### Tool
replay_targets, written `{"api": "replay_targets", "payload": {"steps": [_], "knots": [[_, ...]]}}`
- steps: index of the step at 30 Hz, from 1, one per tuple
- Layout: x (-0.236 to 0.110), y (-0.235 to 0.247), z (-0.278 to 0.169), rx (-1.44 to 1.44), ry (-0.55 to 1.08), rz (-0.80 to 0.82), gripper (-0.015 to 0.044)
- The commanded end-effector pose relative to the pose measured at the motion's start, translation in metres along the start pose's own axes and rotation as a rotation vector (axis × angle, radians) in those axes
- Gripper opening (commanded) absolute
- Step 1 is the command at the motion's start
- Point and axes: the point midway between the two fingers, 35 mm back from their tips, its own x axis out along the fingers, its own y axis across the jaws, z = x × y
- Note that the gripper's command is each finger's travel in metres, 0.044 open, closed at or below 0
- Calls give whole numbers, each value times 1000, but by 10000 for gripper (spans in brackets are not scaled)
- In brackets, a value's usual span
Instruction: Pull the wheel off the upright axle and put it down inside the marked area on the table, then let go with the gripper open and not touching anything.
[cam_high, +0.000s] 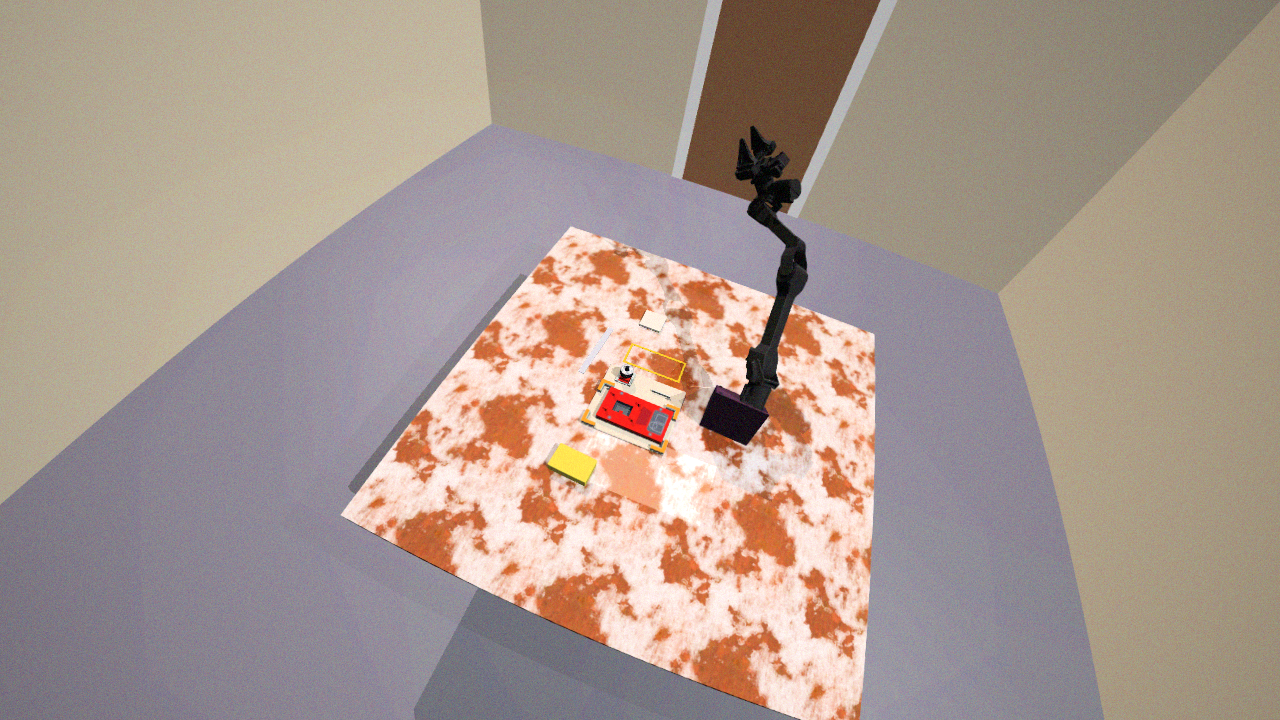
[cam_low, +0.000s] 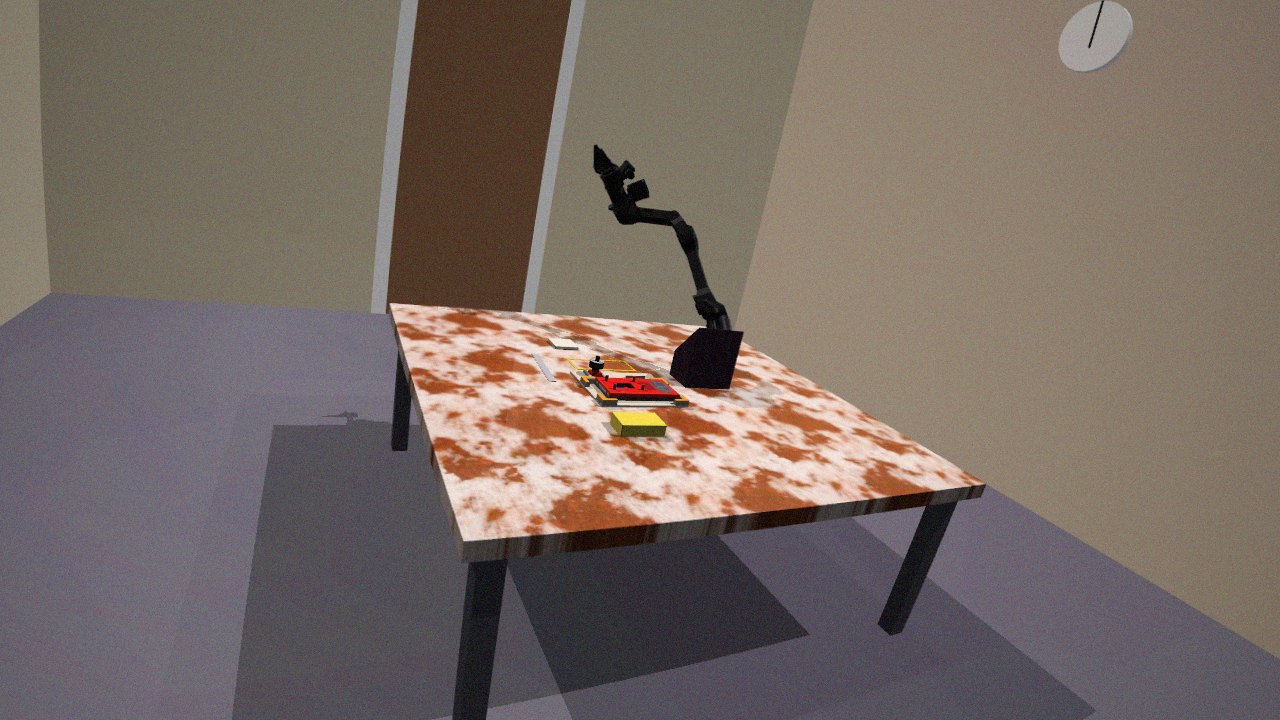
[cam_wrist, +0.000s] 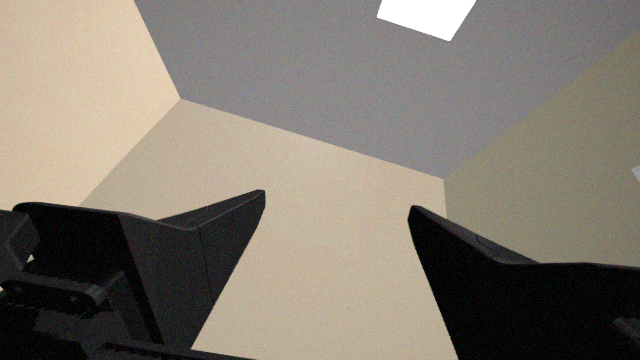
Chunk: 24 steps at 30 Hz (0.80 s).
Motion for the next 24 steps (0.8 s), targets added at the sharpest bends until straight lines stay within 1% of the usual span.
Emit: {"api": "replay_targets", "payload": {"steps": [1,4,10,17,20,24], "knots": [[0,0,-1,5,0,-2,374],[1,-1,-14,76,7,-35,300],[6,5,-80,391,57,-176,300],[3,28,-159,821,180,-362,300],[2,37,-176,906,211,-401,300],[9,71,-203,1086,255,-395,300]]}}
